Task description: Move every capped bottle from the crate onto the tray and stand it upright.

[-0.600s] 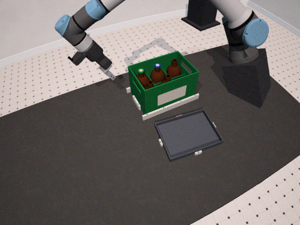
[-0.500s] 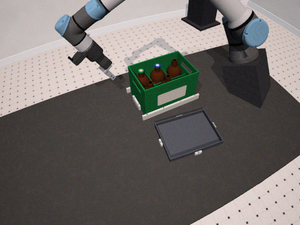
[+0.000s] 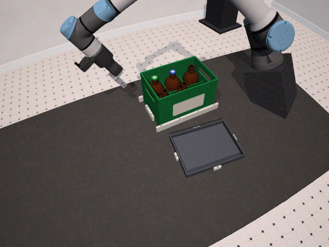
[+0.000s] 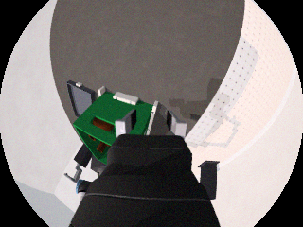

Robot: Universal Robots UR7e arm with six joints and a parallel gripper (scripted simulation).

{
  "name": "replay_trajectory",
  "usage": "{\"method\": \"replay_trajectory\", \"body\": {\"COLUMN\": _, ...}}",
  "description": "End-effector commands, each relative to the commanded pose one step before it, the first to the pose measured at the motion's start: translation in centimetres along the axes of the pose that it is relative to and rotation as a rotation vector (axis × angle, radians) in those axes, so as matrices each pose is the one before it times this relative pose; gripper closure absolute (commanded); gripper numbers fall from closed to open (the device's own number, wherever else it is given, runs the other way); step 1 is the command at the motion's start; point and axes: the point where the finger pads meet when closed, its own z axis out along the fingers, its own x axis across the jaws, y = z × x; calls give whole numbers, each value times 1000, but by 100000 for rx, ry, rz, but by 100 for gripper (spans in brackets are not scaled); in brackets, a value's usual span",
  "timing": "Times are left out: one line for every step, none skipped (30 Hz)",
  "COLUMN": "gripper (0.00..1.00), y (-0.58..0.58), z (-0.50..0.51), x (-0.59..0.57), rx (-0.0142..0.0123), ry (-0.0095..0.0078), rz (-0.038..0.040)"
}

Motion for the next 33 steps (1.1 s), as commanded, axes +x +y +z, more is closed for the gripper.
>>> {"method": "replay_trajectory", "body": {"gripper": 0, "y": 305, "z": -676, "x": -148, "rx": 162, "ry": 78, "rz": 19}}
{"method": "replay_trajectory", "body": {"gripper": 0, "y": 149, "z": -289, "x": -75, "rx": 0, "ry": 0, "rz": 0}}
{"method": "replay_trajectory", "body": {"gripper": 0, "y": 149, "z": -289, "x": -75, "rx": 0, "ry": 0, "rz": 0}}
{"method": "replay_trajectory", "body": {"gripper": 0, "y": 149, "z": -289, "x": -75, "rx": 0, "ry": 0, "rz": 0}}
{"method": "replay_trajectory", "body": {"gripper": 0, "y": 149, "z": -289, "x": -75, "rx": 0, "ry": 0, "rz": 0}}
{"method": "replay_trajectory", "body": {"gripper": 0, "y": 149, "z": -289, "x": -75, "rx": 0, "ry": 0, "rz": 0}}
{"method": "replay_trajectory", "body": {"gripper": 0, "y": 149, "z": -289, "x": -75, "rx": 0, "ry": 0, "rz": 0}}
{"method": "replay_trajectory", "body": {"gripper": 0, "y": 149, "z": -289, "x": -75, "rx": 0, "ry": 0, "rz": 0}}
{"method": "replay_trajectory", "body": {"gripper": 0, "y": 149, "z": -289, "x": -75, "rx": 0, "ry": 0, "rz": 0}}
{"method": "replay_trajectory", "body": {"gripper": 0, "y": 149, "z": -289, "x": -75, "rx": 0, "ry": 0, "rz": 0}}
{"method": "replay_trajectory", "body": {"gripper": 0, "y": 149, "z": -289, "x": -75, "rx": 0, "ry": 0, "rz": 0}}
{"method": "replay_trajectory", "body": {"gripper": 0, "y": 149, "z": -289, "x": -75, "rx": 0, "ry": 0, "rz": 0}}
{"method": "replay_trajectory", "body": {"gripper": 0, "y": 149, "z": -289, "x": -75, "rx": 0, "ry": 0, "rz": 0}}
{"method": "replay_trajectory", "body": {"gripper": 0, "y": 149, "z": -289, "x": -75, "rx": 0, "ry": 0, "rz": 0}}
{"method": "replay_trajectory", "body": {"gripper": 0, "y": 0, "z": 0, "x": 0, "rx": 0, "ry": 0, "rz": 0}}
{"method": "replay_trajectory", "body": {"gripper": 0, "y": 0, "z": 0, "x": 0, "rx": 0, "ry": 0, "rz": 0}}
{"method": "replay_trajectory", "body": {"gripper": 0, "y": -501, "z": 1029, "x": 340, "rx": 75, "ry": 53, "rz": 27}}
{"method": "replay_trajectory", "body": {"gripper": 0, "y": 145, "z": -288, "x": -83, "rx": -6, "ry": -4, "rz": -2}}
{"method": "replay_trajectory", "body": {"gripper": 0, "y": 145, "z": -288, "x": -83, "rx": -6, "ry": -4, "rz": -2}}
{"method": "replay_trajectory", "body": {"gripper": 0, "y": 145, "z": -288, "x": -83, "rx": -6, "ry": -4, "rz": -2}}
{"method": "replay_trajectory", "body": {"gripper": 0, "y": 145, "z": -288, "x": -83, "rx": -6, "ry": -4, "rz": -2}}
{"method": "replay_trajectory", "body": {"gripper": 0, "y": 145, "z": -288, "x": -83, "rx": -6, "ry": -4, "rz": -2}}
{"method": "replay_trajectory", "body": {"gripper": 0, "y": 145, "z": -288, "x": -83, "rx": -6, "ry": -4, "rz": -2}}
{"method": "replay_trajectory", "body": {"gripper": 0, "y": 145, "z": -288, "x": -83, "rx": -6, "ry": -4, "rz": -2}}
{"method": "replay_trajectory", "body": {"gripper": 0, "y": 145, "z": -288, "x": -83, "rx": -6, "ry": -4, "rz": -2}}
{"method": "replay_trajectory", "body": {"gripper": 0, "y": 145, "z": -288, "x": -83, "rx": -6, "ry": -4, "rz": -2}}
{"method": "replay_trajectory", "body": {"gripper": 0, "y": 145, "z": -288, "x": -83, "rx": -6, "ry": -4, "rz": -2}}
{"method": "replay_trajectory", "body": {"gripper": 0, "y": 145, "z": -288, "x": -83, "rx": -6, "ry": -4, "rz": -2}}
{"method": "replay_trajectory", "body": {"gripper": 0, "y": 145, "z": -288, "x": -83, "rx": -6, "ry": -4, "rz": -2}}
{"method": "replay_trajectory", "body": {"gripper": 0, "y": 145, "z": -288, "x": -83, "rx": -6, "ry": -4, "rz": -2}}
{"method": "replay_trajectory", "body": {"gripper": 0, "y": 145, "z": -288, "x": -83, "rx": -6, "ry": -4, "rz": -2}}
{"method": "replay_trajectory", "body": {"gripper": 0, "y": 0, "z": 0, "x": 0, "rx": 0, "ry": 0, "rz": 0}}
{"method": "replay_trajectory", "body": {"gripper": 0, "y": 0, "z": 0, "x": 0, "rx": 0, "ry": 0, "rz": 0}}
